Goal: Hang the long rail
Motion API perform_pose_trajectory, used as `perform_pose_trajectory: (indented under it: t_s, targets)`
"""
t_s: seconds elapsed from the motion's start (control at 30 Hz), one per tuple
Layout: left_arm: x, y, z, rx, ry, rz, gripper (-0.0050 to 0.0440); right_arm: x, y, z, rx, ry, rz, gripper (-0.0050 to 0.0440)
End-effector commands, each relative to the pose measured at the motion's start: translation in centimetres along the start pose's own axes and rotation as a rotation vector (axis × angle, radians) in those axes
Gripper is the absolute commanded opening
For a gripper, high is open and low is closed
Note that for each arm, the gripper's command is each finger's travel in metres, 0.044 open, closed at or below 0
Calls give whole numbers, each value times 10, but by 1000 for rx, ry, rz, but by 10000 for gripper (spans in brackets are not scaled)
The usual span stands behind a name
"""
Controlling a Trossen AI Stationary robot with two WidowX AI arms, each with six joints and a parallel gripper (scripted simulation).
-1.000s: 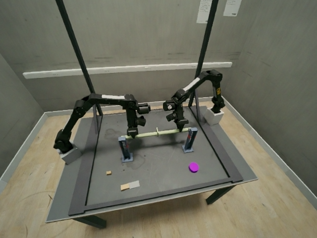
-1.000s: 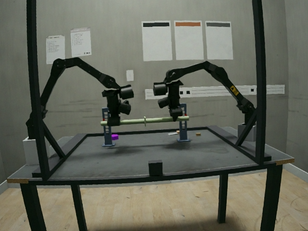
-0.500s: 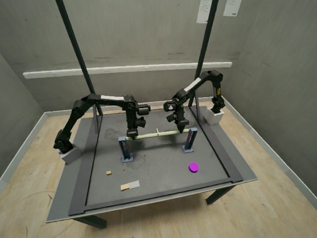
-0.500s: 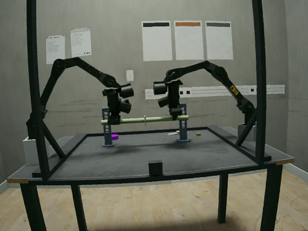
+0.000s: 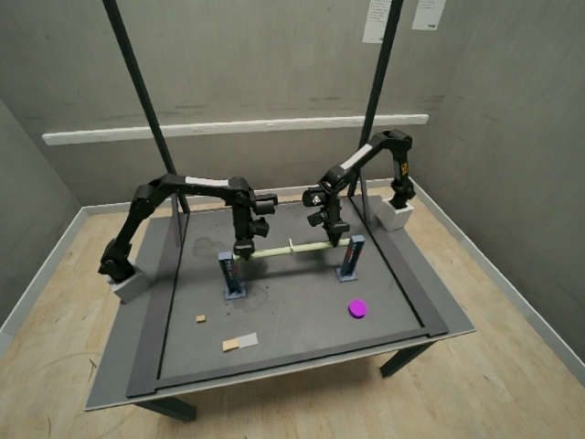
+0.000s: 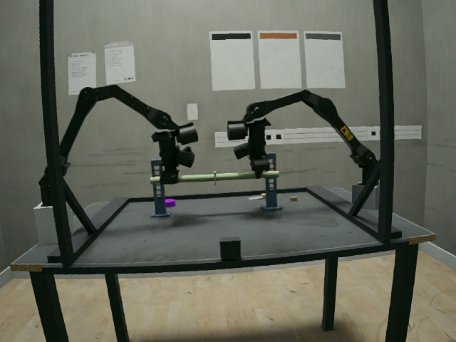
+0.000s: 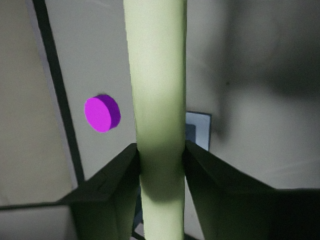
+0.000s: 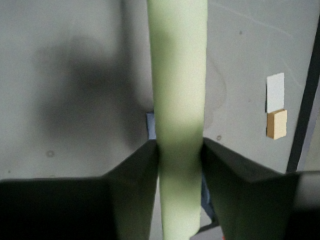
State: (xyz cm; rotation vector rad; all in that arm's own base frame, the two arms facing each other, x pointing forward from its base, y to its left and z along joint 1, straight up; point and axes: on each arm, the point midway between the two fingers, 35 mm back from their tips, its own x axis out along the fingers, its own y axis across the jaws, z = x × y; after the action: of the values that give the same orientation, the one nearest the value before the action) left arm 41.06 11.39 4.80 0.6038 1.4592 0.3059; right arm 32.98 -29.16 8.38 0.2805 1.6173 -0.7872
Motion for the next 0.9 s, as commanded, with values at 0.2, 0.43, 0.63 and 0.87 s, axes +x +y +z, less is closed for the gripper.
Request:
perform_pose_trajectory:
  t_s: [0.2,0.43,0.63,0.87]
  targets:
    - [-3,15,6,-5,-28,13,-50,-14,-20,-1,21,-38,-8,-50]
    - [1,19,6,-5,-28,14,-50,-12,-25,-1,21,-38,-8,-50]
    - [1,19,6,-5,-28,14,-50,-12,-25,-1,21,-38,-8,-50]
    - [5,22,6,-5,-28,14,-50,-11,-29,-1,21,-38,-8,-50]
